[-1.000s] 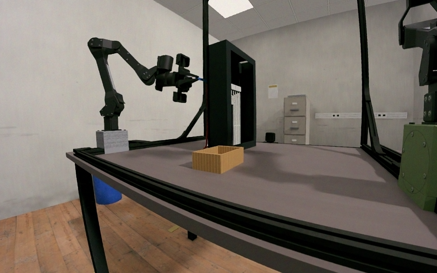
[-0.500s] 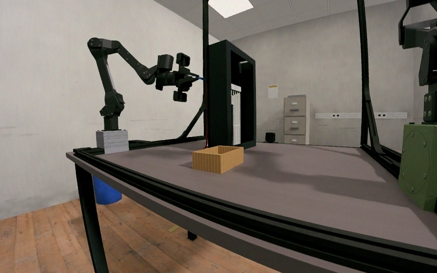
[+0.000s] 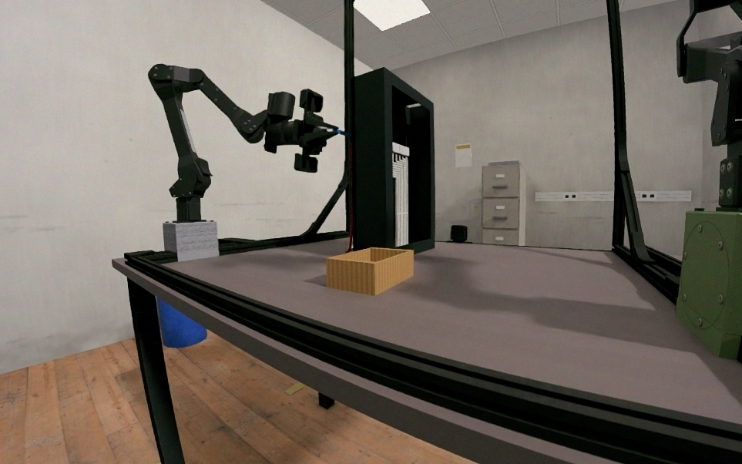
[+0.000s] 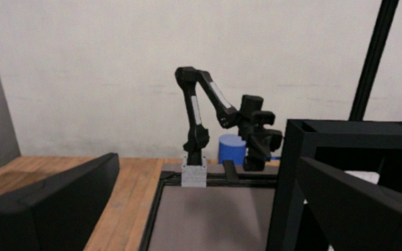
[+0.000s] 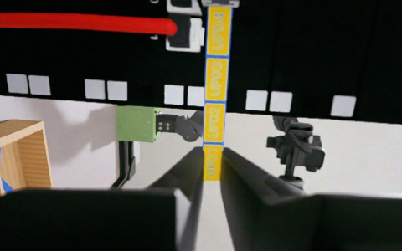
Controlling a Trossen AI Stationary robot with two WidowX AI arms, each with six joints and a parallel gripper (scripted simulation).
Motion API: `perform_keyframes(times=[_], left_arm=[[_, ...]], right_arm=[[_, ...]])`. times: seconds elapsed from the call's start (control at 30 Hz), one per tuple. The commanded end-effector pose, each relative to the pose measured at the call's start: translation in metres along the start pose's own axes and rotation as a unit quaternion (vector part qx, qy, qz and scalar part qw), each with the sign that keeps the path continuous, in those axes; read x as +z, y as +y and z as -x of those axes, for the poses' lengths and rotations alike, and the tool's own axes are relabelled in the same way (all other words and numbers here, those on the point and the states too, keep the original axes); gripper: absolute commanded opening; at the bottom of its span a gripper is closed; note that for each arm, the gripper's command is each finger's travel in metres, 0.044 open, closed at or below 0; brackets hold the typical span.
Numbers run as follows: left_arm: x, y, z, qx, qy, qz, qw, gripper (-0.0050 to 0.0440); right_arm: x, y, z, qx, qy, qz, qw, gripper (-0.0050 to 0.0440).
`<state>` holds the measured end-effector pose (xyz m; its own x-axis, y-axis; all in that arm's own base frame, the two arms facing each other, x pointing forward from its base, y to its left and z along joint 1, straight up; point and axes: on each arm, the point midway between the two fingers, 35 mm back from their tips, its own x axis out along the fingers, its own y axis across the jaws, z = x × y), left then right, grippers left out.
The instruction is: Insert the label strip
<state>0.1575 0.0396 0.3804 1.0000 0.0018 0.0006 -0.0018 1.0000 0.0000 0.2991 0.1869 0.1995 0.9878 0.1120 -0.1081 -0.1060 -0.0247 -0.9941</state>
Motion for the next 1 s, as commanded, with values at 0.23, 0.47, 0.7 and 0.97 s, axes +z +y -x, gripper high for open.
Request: perform_keyframes(times=[0.23, 0.47, 0.7, 0.97], left_arm=[[0.003, -0.001, 0.000, 0.000, -0.001, -0.003, 1.000, 0.0440], [0.003, -0.001, 0.000, 0.000, -0.001, -0.003, 1.000, 0.0440], [0.003, -0.001, 0.000, 0.000, -0.001, -0.003, 1.000, 0.0440], [0.003, -0.001, 0.000, 0.000, -0.001, -0.003, 1.000, 0.0440]], right_arm=[[0.003, -0.016, 0.001, -0.016, -0.001, -0.015, 1.000, -0.0050], [0.003, -0.016, 0.001, -0.016, -0.001, -0.015, 1.000, -0.0050], [0.002, -0.016, 0.001, -0.016, -0.001, -0.015, 1.000, -0.0050], [-0.008, -0.004, 0.003, -0.014, -0.002, -0.016, 1.000, -0.0050]])
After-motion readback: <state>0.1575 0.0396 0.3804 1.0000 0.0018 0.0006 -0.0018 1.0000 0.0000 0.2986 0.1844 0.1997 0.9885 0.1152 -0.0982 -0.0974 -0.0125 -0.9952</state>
